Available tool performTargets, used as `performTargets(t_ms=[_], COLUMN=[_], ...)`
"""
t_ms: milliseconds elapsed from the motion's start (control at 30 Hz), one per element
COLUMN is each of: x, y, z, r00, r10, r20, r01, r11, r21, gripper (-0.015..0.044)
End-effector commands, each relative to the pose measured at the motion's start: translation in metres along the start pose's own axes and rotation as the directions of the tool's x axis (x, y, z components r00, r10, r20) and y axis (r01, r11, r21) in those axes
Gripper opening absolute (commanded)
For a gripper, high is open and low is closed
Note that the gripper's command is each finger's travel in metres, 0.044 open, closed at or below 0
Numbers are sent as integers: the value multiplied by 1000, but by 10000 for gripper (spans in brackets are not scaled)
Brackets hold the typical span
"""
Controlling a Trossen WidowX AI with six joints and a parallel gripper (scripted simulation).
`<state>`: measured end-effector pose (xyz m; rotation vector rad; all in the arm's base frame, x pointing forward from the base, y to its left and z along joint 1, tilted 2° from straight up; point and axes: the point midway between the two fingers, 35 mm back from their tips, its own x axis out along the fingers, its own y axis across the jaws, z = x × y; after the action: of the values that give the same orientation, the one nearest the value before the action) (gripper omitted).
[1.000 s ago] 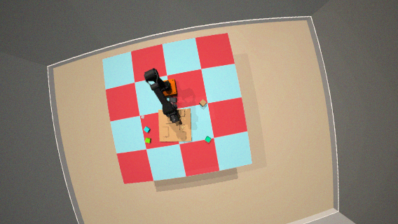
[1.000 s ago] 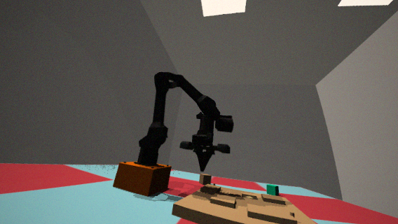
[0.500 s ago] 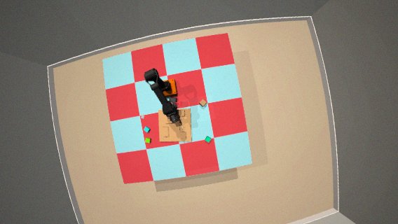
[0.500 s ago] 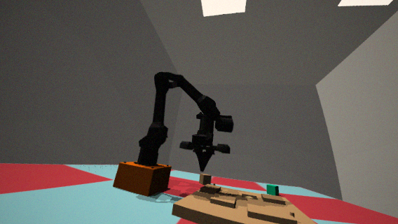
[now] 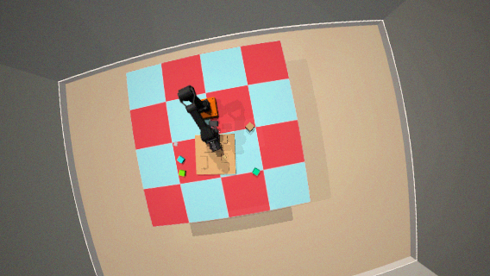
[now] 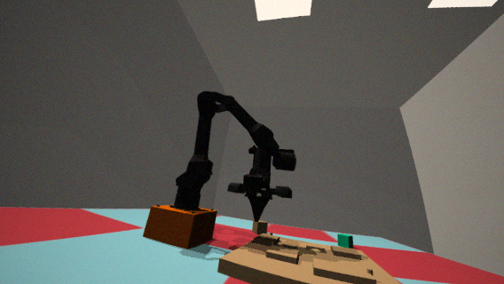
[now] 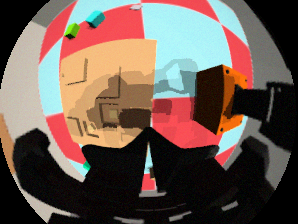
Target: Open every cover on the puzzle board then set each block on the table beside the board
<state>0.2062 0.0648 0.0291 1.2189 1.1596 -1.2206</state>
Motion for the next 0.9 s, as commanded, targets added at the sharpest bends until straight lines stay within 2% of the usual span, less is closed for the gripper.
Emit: performTargets(t_ms=[0,867], x=[7,33], y=[-3,-4], z=[1,2], r00=[1000,1000], r10=[-12,-12], r20=[5,5], r01=[12,12], r11=[1000,1000], r21=[1,1], gripper=[0,0])
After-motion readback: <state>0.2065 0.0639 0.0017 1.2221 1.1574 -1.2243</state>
